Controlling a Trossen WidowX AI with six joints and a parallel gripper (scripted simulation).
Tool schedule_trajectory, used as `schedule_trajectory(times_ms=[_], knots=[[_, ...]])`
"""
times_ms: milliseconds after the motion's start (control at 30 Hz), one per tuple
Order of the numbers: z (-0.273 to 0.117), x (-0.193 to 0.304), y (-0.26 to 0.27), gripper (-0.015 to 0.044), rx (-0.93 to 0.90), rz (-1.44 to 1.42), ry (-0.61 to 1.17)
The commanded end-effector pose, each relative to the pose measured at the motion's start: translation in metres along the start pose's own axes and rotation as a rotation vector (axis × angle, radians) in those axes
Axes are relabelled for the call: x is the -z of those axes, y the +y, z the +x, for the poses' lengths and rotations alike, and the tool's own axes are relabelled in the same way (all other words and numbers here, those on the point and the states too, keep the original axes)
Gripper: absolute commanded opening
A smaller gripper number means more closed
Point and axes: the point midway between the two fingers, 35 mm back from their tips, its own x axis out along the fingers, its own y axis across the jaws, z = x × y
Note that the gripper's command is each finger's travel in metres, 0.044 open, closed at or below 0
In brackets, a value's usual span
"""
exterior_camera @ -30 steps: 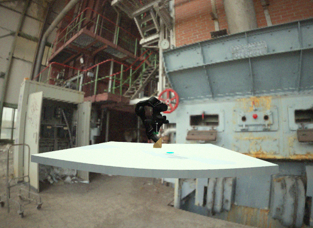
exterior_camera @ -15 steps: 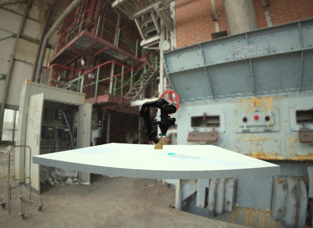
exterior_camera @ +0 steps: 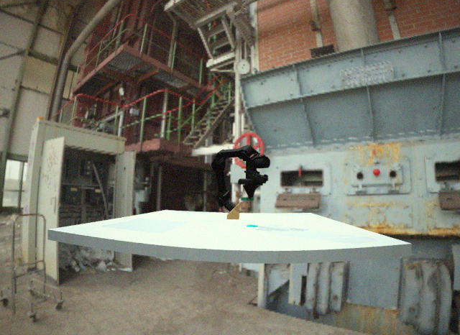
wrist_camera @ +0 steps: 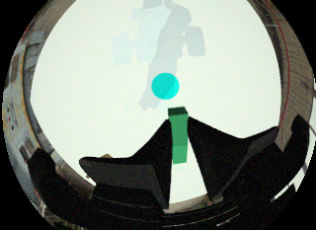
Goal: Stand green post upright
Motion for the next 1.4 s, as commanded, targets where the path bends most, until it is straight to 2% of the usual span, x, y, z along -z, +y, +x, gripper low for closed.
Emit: schedule_trajectory(times_ms=[0, 1367], knots=[[-0.002, -0.007, 0.005, 0.0023, 0.004, -0.047, -0.007], [0.02, -0.014, 0.01, 0.0023, -0.166, -0.009, -0.223]])
